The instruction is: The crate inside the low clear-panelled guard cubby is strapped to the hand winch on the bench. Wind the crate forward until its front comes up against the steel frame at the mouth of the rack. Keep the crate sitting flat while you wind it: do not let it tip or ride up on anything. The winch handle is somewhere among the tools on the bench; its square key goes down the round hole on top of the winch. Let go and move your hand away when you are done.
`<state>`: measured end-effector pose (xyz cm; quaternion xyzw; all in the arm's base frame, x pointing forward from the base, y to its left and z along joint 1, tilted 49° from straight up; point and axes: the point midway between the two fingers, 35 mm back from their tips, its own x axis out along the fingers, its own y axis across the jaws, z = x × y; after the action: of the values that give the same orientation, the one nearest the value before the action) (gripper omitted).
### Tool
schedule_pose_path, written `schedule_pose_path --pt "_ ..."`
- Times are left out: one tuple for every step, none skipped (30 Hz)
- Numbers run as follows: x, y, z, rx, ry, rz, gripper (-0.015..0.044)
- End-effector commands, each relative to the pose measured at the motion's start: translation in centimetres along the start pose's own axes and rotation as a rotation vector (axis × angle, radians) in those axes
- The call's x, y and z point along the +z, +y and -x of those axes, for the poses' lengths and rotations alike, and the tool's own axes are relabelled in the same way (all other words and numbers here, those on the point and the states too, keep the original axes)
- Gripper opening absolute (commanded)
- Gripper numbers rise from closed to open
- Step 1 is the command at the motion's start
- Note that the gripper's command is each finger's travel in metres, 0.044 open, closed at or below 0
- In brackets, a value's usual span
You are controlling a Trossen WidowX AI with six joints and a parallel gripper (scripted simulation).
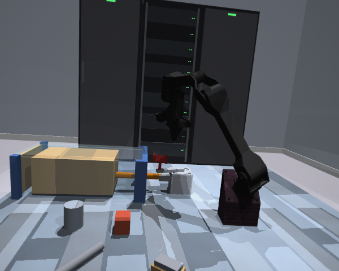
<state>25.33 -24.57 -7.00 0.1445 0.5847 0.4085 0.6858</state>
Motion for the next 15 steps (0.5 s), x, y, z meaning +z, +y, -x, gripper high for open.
schedule_pose_path --pt "-0.08 0.01 -0.12 0.006 0.004 0.0 0.0" --pt "-0.08 0.01 -0.12 0.006 0.004 0.0 0.0" --pt "-0.07 0.01 -0.11 0.006 0.004 0.0 0.0" --pt "-0.06 0.01 -0.09 0.006 0.004 0.0 0.0" --pt "-0.03 0.01 -0.05 0.006 0.004 0.0 0.0" --pt "0.0 0.0 0.0 0.006 0.004 0.0 0.0" --pt "0.0 0.0 0.0 0.006 0.004 0.0 0.0" --pt "0.0 0.0 0.0 0.006 0.004 0.0 0.0" --pt "0.0 0.0 0.0 0.006 0.004 0.0 0.0" --pt "0.0 0.0 0.0 0.006 0.004 0.0 0.0" --pt "0.0 0.0 0.0 0.006 0.004 0.0 0.0" --pt "0.0 0.0 0.0 0.006 0.004 0.0 0.0" --pt "0.0 0.0 0.0 0.006 0.004 0.0 0.0" --pt "0.0 0.0 0.0 0.006 0.004 0.0 0.0" --pt "0.17 -0.04 0.05 -0.005 -0.005 -0.01 0.0026"
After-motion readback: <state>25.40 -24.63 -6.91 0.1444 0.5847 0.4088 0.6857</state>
